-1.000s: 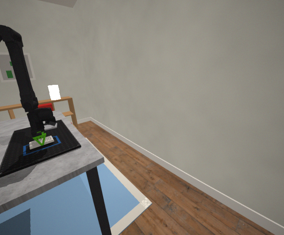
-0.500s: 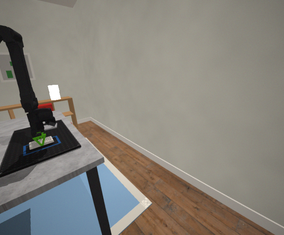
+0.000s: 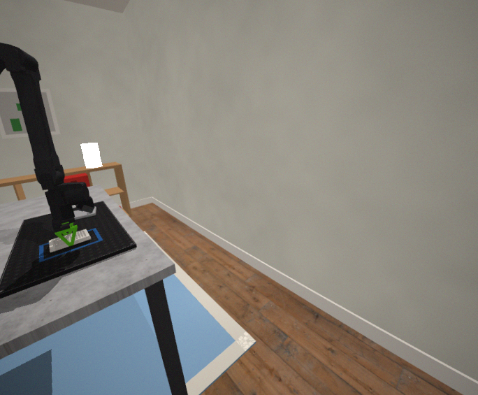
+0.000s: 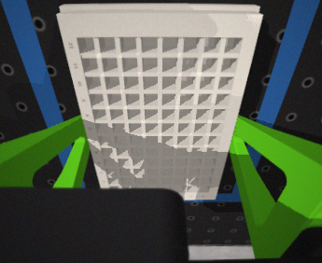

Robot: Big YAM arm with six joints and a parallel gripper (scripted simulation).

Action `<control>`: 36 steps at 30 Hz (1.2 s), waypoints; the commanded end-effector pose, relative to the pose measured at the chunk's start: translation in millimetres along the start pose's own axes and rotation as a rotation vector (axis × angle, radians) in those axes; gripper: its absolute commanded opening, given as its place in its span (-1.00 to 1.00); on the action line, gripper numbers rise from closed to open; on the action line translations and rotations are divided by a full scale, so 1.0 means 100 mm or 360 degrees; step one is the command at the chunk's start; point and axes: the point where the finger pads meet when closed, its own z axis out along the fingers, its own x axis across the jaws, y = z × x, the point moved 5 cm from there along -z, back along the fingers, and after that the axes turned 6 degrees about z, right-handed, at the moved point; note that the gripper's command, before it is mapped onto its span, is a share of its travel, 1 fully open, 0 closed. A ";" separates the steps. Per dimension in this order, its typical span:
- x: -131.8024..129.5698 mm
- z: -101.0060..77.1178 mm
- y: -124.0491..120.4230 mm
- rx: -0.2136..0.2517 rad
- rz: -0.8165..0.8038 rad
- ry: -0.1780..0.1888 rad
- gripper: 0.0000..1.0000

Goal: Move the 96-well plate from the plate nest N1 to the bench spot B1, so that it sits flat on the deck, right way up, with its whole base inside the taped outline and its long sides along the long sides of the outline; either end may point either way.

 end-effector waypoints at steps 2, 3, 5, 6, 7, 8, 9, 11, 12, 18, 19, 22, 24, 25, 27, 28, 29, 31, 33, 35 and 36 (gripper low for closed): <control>-0.01 -0.02 0.11 -0.0047 0.0004 -0.0016 -1.00; -0.01 -0.01 0.10 -0.0045 0.0004 -0.0015 -1.00; 0.00 0.01 0.09 -0.0038 0.0004 -0.0013 -1.00; 0.00 0.00 0.09 -0.0041 0.0004 -0.0014 -1.00; -0.01 -0.01 0.10 -0.0046 0.0004 -0.0015 -1.00; -0.01 -0.01 0.10 -0.0048 0.0004 -0.0016 -1.00; -0.01 0.00 0.10 -0.0046 0.0004 -0.0016 -1.00; -0.01 0.00 0.10 -0.0046 0.0004 -0.0016 -1.00; 0.00 0.01 0.09 -0.0037 0.0004 -0.0012 -1.00; -0.01 0.01 0.11 -0.0050 0.0004 -0.0017 -1.00; -0.01 0.02 0.11 -0.0046 0.0004 -0.0015 -1.00; 0.00 0.02 0.09 -0.0042 0.0004 -0.0014 -1.00; 0.00 0.02 0.10 -0.0044 0.0004 -0.0014 -1.00; 0.00 0.03 0.09 -0.0042 0.0004 -0.0014 -1.00; 0.00 0.03 0.09 -0.0039 0.0004 -0.0013 -1.00; 0.00 0.03 0.09 -0.0039 0.0004 -0.0013 -1.00; 0.00 0.01 0.10 -0.0042 0.0004 -0.0014 -1.00; 0.00 0.03 0.10 -0.0042 0.0004 -0.0014 -1.00; 0.00 0.04 0.09 -0.0038 0.0004 -0.0012 -1.00; 0.00 0.04 0.09 -0.0039 0.0004 -0.0013 -1.00; 0.00 0.03 0.10 -0.0044 0.0004 -0.0015 -1.00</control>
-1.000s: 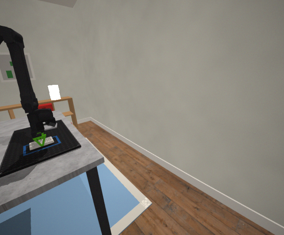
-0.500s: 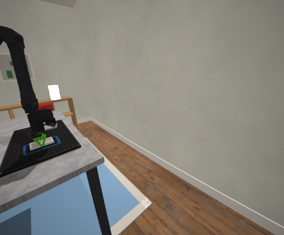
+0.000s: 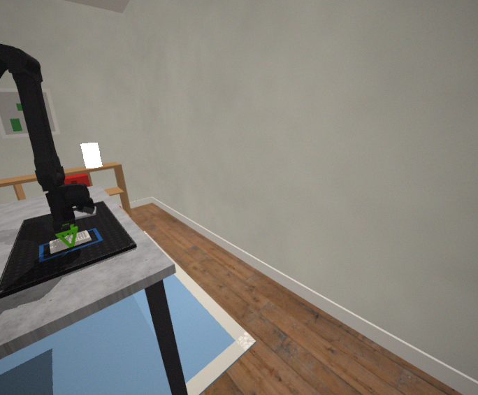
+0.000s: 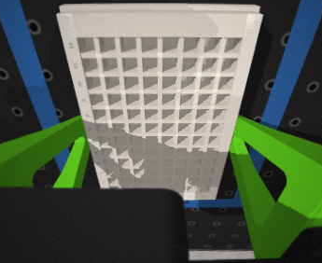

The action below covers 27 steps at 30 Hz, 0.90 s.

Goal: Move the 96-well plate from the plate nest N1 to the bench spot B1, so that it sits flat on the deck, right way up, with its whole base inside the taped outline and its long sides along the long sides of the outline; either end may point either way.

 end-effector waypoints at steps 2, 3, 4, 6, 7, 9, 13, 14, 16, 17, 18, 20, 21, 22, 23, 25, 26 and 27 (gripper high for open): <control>-0.02 -0.03 0.06 -0.0028 0.0000 -0.0011 1.00; -0.02 -0.03 0.06 -0.0028 0.0000 -0.0011 1.00; -0.02 -0.03 0.06 -0.0028 0.0000 -0.0011 1.00; -0.02 -0.03 0.06 -0.0028 0.0000 -0.0011 1.00; -0.02 -0.03 0.06 -0.0028 0.0000 -0.0011 1.00; -0.02 -0.03 0.06 -0.0028 0.0000 -0.0011 1.00; -0.02 -0.03 0.06 -0.0028 0.0000 -0.0011 1.00; -0.02 -0.03 0.06 -0.0028 0.0000 -0.0011 1.00; -0.02 -0.03 0.06 -0.0028 0.0000 -0.0011 1.00; -0.02 -0.03 0.06 -0.0028 0.0000 -0.0011 1.00; -0.02 -0.03 0.06 -0.0028 0.0000 -0.0011 1.00; -0.02 -0.03 0.06 -0.0028 0.0000 -0.0011 1.00; -0.02 -0.03 0.06 -0.0028 0.0000 -0.0011 1.00; -0.02 -0.03 0.06 -0.0028 0.0000 -0.0011 1.00; 0.00 -0.11 0.08 -0.0032 0.0004 -0.0011 1.00; 0.00 -0.13 0.06 -0.0026 0.0005 -0.0010 1.00; 0.00 -0.13 0.06 -0.0026 0.0005 -0.0010 1.00; -0.01 -0.16 0.06 -0.0027 0.0005 -0.0012 1.00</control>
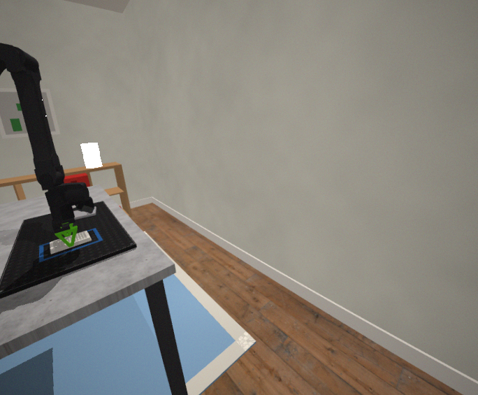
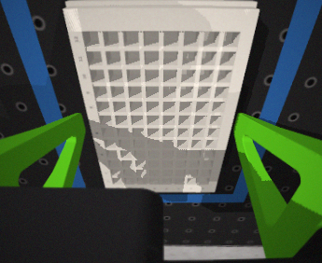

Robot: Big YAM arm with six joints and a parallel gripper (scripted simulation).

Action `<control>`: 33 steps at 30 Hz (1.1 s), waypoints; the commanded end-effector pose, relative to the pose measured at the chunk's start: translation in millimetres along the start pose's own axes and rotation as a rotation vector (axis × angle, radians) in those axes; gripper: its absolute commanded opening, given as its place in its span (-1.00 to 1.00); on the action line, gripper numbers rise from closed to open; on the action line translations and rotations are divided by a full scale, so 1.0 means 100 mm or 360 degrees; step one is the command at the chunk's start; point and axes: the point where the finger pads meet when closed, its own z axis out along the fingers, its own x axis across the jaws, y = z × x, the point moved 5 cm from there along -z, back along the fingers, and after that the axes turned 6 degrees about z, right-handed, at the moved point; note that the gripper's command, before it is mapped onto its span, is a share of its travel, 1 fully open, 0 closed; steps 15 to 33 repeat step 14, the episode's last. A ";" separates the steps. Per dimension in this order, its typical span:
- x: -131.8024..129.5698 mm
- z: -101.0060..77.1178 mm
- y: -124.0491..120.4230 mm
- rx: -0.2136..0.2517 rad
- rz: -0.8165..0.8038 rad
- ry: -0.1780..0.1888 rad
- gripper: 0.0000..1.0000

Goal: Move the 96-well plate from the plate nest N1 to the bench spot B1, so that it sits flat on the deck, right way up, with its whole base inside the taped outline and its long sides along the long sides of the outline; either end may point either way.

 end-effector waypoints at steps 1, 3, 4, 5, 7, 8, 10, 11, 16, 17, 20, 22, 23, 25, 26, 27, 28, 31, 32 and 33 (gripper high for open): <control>-0.02 -0.14 0.06 -0.0029 0.0005 -0.0014 1.00; -0.03 -0.20 0.05 -0.0029 0.0005 -0.0016 1.00; -0.03 -0.22 0.05 -0.0029 0.0005 -0.0017 1.00; -0.04 -0.25 0.05 -0.0028 0.0005 -0.0018 1.00; -0.05 -0.30 0.04 -0.0028 0.0005 -0.0020 1.00; -0.05 -0.33 0.04 -0.0028 0.0003 -0.0020 1.00; -0.05 -0.36 0.05 -0.0029 0.0000 -0.0019 1.00; -0.05 -0.36 0.05 -0.0029 0.0000 -0.0019 1.00; -0.05 -0.36 0.05 -0.0029 0.0000 -0.0019 1.00; -0.05 -0.36 0.05 -0.0029 0.0000 -0.0019 1.00; -0.05 -0.36 0.05 -0.0029 0.0000 -0.0019 1.00; -0.05 -0.36 0.05 -0.0029 0.0000 -0.0019 1.00; -0.05 -0.36 0.05 -0.0029 0.0000 -0.0019 1.00; -0.05 -0.36 0.05 -0.0029 0.0000 -0.0019 1.00; -0.05 -0.36 0.05 -0.0029 0.0000 -0.0019 1.00; -0.05 -0.36 0.05 -0.0029 0.0000 -0.0019 1.00; -0.05 -0.36 0.05 -0.0029 0.0000 -0.0019 1.00; -0.05 -0.36 0.05 -0.0029 0.0000 -0.0019 1.00; -0.05 -0.36 0.05 -0.0029 0.0000 -0.0019 1.00; -0.05 -0.36 0.05 -0.0029 0.0000 -0.0019 1.00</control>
